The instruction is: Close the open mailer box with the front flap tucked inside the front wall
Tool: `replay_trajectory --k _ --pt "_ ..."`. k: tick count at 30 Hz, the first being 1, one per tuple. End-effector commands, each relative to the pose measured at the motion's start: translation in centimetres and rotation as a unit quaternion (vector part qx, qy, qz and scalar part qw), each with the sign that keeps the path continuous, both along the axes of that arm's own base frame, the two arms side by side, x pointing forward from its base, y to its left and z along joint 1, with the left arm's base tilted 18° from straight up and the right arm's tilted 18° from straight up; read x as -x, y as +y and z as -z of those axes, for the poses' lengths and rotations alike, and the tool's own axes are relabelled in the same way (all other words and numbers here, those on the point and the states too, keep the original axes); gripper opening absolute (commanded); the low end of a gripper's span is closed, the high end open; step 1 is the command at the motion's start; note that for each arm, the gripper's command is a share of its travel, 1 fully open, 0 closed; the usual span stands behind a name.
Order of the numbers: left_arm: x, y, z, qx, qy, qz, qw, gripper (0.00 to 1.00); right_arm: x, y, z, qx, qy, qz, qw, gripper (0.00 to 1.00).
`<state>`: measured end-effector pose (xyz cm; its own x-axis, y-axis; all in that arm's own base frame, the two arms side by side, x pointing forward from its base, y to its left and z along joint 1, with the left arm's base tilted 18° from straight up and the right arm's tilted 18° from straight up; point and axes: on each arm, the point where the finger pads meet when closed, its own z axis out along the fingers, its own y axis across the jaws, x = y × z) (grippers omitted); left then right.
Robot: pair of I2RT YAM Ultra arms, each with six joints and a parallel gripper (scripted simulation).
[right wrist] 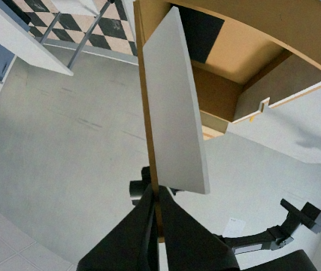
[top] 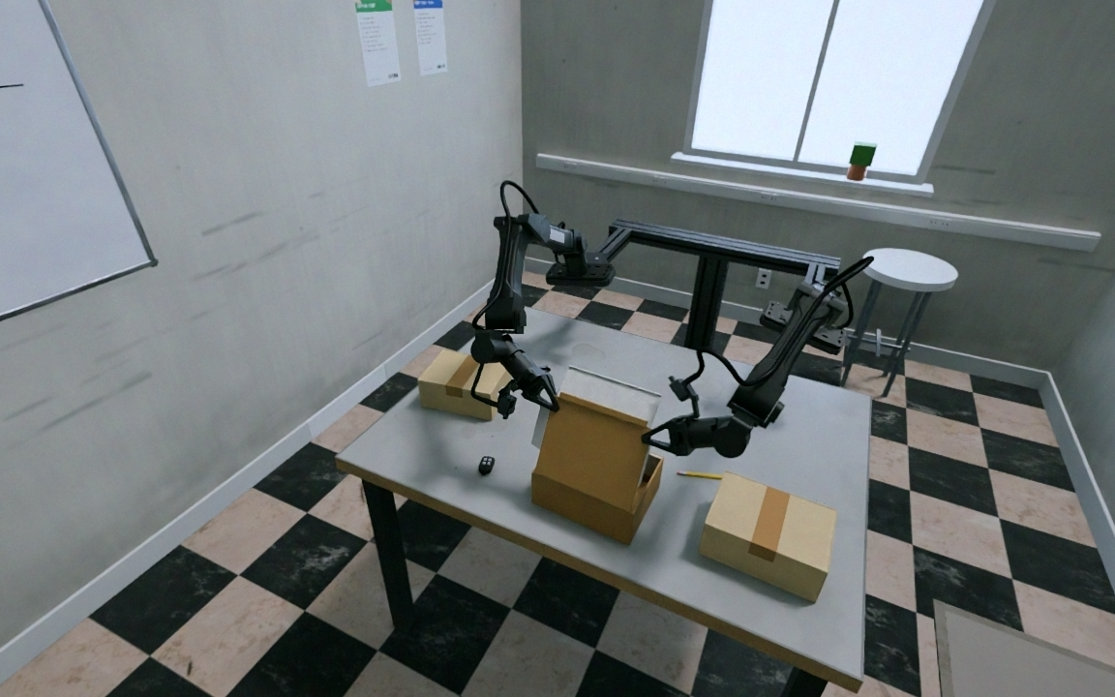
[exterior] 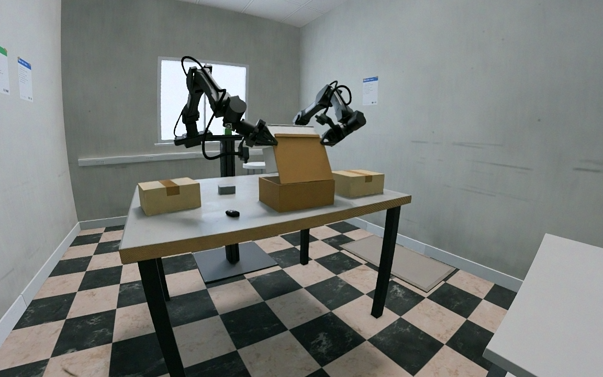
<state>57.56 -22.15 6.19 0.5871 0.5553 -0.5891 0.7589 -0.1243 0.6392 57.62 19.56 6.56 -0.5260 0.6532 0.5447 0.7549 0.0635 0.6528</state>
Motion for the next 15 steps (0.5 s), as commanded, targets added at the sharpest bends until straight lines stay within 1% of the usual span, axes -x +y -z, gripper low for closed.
replay_trajectory --k 1,2,10,11,12,15 --pt "-0.2 -1.6 -1.8 0.011 -0.012 0.014 1.0 0.01 0.0 1.5 -0.2 -0.002 -0.006 -0.018 1.0 0.01" --pt "-0.2 -1.6 -1.8 0.011 -0.012 0.014 1.0 0.01 0.0 1.5 -0.2 -0.002 -0.006 -0.018 1.0 0.38" --pt "-0.2 -1.6 -1.8 0.011 -0.012 0.014 1.0 0.01 0.0 1.5 -0.2 -0.002 -0.006 -0.018 1.0 0.38" --pt "-0.2 -1.6 -1.8 0.011 -0.012 0.014 1.0 0.01 -0.7 -0.5 -5.5 -0.009 -0.05 -0.004 0.999 0.38" --pt "-0.2 -1.6 -1.8 0.011 -0.012 0.014 1.0 0.01 0.4 -0.8 -3.6 -0.006 -0.024 -0.004 1.0 0.38" --pt "-0.2 -1.6 -1.8 0.011 -0.012 0.014 1.0 0.01 0.7 -1.2 -4.0 -0.006 -0.025 -0.005 1.0 0.38"
